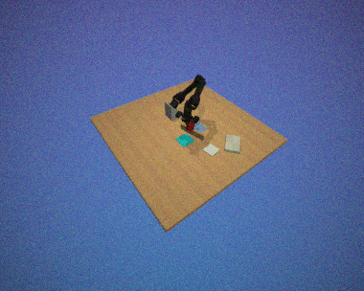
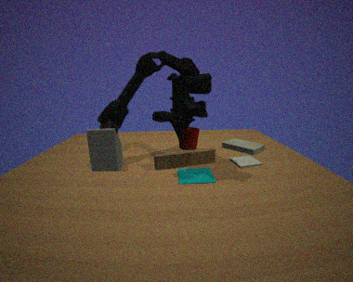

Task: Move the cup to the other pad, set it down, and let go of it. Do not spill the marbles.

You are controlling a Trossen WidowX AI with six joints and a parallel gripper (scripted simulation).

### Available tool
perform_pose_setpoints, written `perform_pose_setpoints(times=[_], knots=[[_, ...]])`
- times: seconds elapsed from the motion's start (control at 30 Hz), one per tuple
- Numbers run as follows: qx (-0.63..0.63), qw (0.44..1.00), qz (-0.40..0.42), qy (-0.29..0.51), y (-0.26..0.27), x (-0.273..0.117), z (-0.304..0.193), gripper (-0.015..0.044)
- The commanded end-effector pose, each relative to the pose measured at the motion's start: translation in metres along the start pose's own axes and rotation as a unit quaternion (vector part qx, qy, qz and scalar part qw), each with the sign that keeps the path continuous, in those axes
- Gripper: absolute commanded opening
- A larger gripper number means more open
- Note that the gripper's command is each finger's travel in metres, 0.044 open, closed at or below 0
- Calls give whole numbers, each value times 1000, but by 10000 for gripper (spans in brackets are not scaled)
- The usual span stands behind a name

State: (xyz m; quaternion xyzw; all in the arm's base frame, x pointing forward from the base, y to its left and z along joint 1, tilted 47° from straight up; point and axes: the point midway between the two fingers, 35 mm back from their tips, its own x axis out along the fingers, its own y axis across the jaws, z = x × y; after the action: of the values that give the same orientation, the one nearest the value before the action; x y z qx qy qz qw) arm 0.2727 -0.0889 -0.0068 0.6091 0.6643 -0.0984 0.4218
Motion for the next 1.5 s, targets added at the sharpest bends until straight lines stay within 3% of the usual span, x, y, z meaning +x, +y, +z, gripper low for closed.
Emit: perform_pose_setpoints(times=[0.0, 0.97, 1.47], knots=[[-4, 1000, 0, -4, -2, -2, 9, 0], [-4, 1000, 0, -6, -17, -6, 62, 0], [-4, 1000, 1, -5, -16, 15, 63, 0]])
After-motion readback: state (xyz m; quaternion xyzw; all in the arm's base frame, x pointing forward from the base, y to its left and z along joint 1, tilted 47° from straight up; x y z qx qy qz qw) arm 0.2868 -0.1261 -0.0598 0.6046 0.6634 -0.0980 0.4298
